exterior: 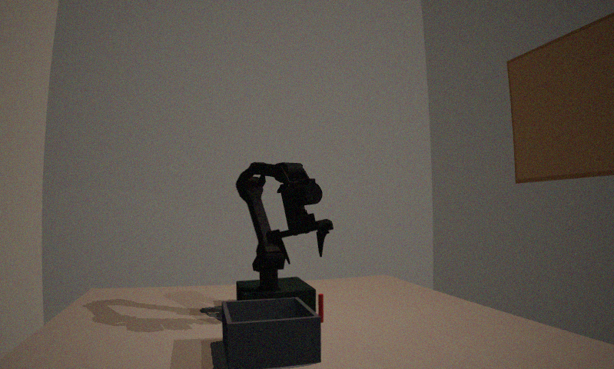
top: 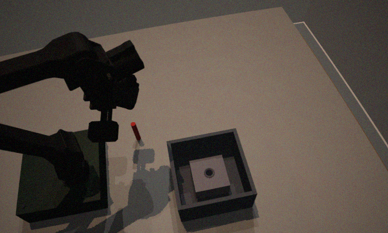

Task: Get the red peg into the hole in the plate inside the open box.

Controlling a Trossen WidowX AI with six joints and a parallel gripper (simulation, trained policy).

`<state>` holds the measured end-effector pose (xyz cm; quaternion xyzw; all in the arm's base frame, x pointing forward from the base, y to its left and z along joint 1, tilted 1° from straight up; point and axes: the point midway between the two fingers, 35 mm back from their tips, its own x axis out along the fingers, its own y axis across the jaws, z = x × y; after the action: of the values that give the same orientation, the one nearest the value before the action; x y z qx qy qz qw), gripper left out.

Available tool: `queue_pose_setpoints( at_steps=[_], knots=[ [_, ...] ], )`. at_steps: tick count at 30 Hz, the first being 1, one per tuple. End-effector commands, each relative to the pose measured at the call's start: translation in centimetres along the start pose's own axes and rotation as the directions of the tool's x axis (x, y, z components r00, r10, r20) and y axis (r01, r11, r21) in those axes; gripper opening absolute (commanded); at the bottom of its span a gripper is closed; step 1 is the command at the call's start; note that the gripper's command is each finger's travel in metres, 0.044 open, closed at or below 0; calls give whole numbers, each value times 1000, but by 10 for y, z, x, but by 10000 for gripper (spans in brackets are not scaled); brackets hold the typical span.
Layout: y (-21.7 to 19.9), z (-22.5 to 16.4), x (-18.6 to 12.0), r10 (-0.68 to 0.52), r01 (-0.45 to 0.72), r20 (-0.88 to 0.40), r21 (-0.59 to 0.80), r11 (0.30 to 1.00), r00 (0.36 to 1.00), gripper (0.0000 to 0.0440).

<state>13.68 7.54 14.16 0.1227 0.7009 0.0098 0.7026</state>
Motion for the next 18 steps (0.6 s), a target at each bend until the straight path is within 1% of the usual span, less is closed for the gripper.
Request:
queue_pose_setpoints(
  at_steps=[1, 5, 10, 18],
  knots=[
    [-1, -1, 6, -47, 50, -35, 98, 994, 998, 440],
    [0, -1, 15, -104, 118, -74, 212, 970, 992, 440],
    [3, 2, 28, -181, 209, -112, 340, 917, 977, 440],
    [12, 9, 53, -272, 300, -126, 450, 841, 954, 440]
  ],
)
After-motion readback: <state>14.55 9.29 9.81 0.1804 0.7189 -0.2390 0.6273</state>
